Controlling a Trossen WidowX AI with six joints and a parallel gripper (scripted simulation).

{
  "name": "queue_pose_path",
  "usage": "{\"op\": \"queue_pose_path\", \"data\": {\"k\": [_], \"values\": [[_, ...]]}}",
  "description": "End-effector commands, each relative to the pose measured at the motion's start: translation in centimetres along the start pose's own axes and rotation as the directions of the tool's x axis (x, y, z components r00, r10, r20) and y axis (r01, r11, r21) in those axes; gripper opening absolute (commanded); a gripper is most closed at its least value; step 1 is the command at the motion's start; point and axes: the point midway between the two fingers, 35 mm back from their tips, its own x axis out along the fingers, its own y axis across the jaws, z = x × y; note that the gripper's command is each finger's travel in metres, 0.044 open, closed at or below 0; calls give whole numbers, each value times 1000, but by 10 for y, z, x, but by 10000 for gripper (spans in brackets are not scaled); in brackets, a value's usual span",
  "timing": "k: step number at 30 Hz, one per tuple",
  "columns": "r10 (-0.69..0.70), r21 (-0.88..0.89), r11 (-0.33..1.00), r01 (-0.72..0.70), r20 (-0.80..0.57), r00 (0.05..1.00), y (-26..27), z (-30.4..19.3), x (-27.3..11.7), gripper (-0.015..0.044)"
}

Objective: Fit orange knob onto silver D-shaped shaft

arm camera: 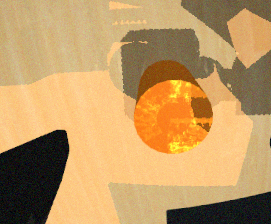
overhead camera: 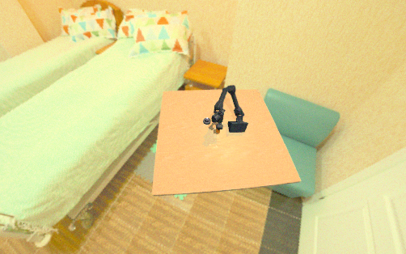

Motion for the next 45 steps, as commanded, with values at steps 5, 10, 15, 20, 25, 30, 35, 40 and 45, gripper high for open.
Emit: {"op": "queue_pose_path", "data": {"k": [5, 10, 15, 20, 25, 30, 35, 40, 45], "values": [[-10, -7, 1000, 9, -3, 1000, -2, 0, 13, 440], [-9, -7, 1000, 9, -3, 1000, -1, 0, 21, 440], [-10, -14, 1000, 10, -4, 1000, -2, 0, 29, 440], [-11, -23, 1000, 11, -5, 1000, -2, 0, 35, 440], [-11, -21, 1000, 11, -6, 1000, -2, 0, 43, 440], [-11, -17, 1000, 11, -5, 1000, -2, 0, 51, 440], [-11, -14, 1000, 11, -5, 1000, -2, 0, 59, 440], [-12, -10, 1000, 12, -4, 1000, -3, -1, 67, 440], [-13, -7, 1000, 13, -3, 1000, -3, -1, 74, 440]]}}
